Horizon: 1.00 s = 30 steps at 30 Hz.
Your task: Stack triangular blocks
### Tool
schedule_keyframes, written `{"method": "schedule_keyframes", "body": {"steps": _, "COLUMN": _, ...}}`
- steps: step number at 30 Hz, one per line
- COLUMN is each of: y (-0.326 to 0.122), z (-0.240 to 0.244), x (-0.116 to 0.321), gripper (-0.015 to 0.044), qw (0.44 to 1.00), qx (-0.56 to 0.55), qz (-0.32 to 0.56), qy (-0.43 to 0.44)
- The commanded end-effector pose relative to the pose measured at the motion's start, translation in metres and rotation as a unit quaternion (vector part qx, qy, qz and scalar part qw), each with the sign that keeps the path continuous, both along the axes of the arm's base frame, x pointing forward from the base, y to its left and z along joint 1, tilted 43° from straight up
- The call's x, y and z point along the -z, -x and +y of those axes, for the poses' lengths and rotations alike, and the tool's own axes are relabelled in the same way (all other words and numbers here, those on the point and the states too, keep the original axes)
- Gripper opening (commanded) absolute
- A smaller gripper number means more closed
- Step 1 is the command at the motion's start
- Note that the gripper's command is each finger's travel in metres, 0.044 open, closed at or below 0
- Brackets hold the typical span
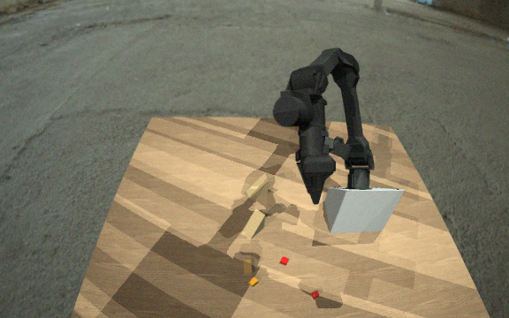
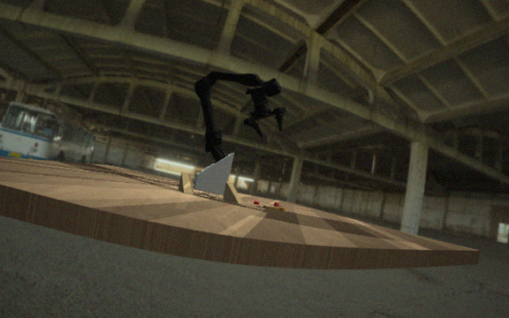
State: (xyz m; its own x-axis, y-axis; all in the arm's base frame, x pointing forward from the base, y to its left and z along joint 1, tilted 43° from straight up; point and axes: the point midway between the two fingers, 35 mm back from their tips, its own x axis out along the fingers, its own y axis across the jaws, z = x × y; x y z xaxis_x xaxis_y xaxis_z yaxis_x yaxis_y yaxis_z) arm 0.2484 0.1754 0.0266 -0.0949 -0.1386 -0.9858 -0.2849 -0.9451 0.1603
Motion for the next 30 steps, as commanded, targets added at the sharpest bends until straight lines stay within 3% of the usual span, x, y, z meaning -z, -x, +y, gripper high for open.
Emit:
{"method": "schedule_keyframes", "body": {"steps": 1, "y": -0.036, "z": -0.064, "x": -0.006, "gripper": 0.0440, "qw": 0.965, "qx": 0.243, "qz": -0.085, "qy": 0.052}}
{"method": "schedule_keyframes", "body": {"steps": 9, "y": -0.060, "z": -0.155, "x": -0.015, "gripper": 0.0440, "qw": 0.821, "qx": 0.528, "qz": -0.190, "qy": 0.110}}
{"method": "schedule_keyframes", "body": {"steps": 17, "y": -0.058, "z": -0.247, "x": -0.028, "gripper": 0.0440, "qw": 0.580, "qx": 0.745, "qz": -0.292, "qy": 0.152}}
{"method": "schedule_keyframes", "body": {"steps": 27, "y": -0.019, "z": -0.352, "x": -0.051, "gripper": 0.0440, "qw": 0.201, "qx": 0.874, "qz": -0.406, "qy": 0.176}}
{"method": "schedule_keyframes", "body": {"steps": 30, "y": -0.017, "z": -0.356, "x": -0.052, "gripper": 0.0440, "qw": 0.186, "qx": 0.876, "qz": -0.410, "qy": 0.176}}
